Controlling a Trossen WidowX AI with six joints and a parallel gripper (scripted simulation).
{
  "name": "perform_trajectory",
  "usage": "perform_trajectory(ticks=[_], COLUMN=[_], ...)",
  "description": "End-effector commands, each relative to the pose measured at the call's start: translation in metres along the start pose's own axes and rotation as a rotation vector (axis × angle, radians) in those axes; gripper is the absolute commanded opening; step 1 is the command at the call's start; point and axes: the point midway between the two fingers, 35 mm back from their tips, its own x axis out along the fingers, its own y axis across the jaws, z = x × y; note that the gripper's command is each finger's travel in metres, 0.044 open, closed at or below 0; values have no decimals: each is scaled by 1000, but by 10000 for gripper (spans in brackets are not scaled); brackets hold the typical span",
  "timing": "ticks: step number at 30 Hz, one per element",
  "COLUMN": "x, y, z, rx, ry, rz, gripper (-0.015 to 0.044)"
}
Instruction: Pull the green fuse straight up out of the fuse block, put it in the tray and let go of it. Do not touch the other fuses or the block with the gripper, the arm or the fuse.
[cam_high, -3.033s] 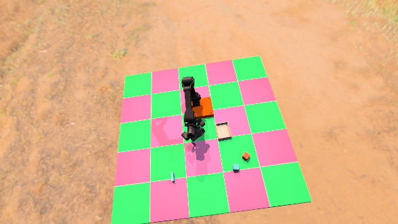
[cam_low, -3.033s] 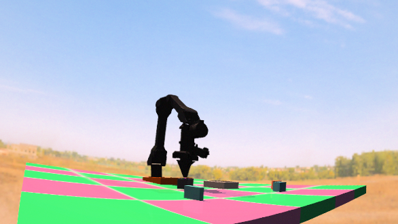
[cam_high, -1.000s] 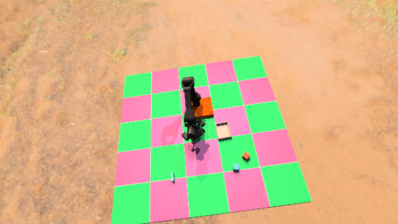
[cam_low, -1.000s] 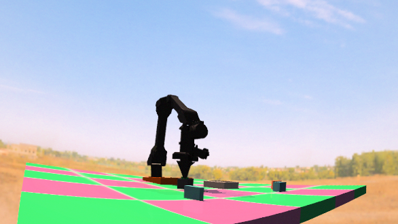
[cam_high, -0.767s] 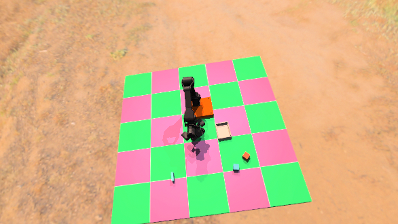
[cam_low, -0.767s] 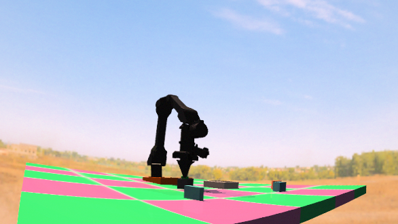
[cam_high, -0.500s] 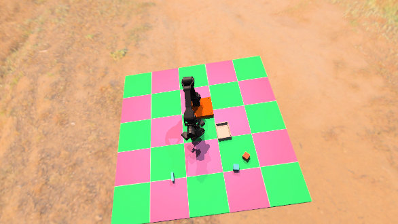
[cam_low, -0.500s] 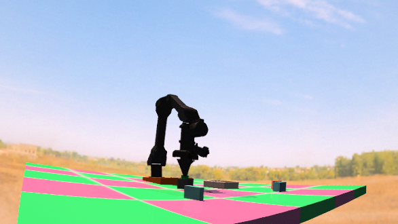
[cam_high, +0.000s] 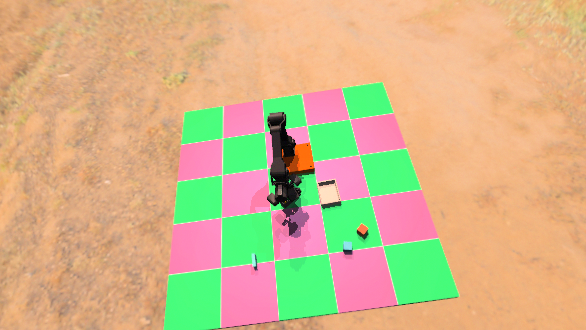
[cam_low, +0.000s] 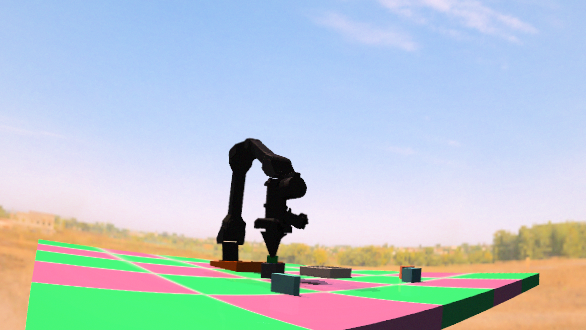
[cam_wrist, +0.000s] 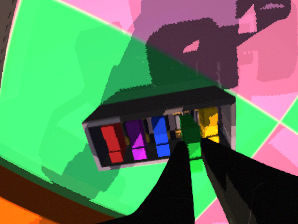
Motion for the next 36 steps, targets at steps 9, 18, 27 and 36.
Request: perform_trajectory(ticks=[9,18,27,36], x=[-6,-11,-15,-29], y=[0,0,0,0], z=[0,0,-1,0], rx=[2,2,2,2], ry=[1,1,2,2], rz=[-1,-1,-1,-1], gripper=[0,0,0,0])
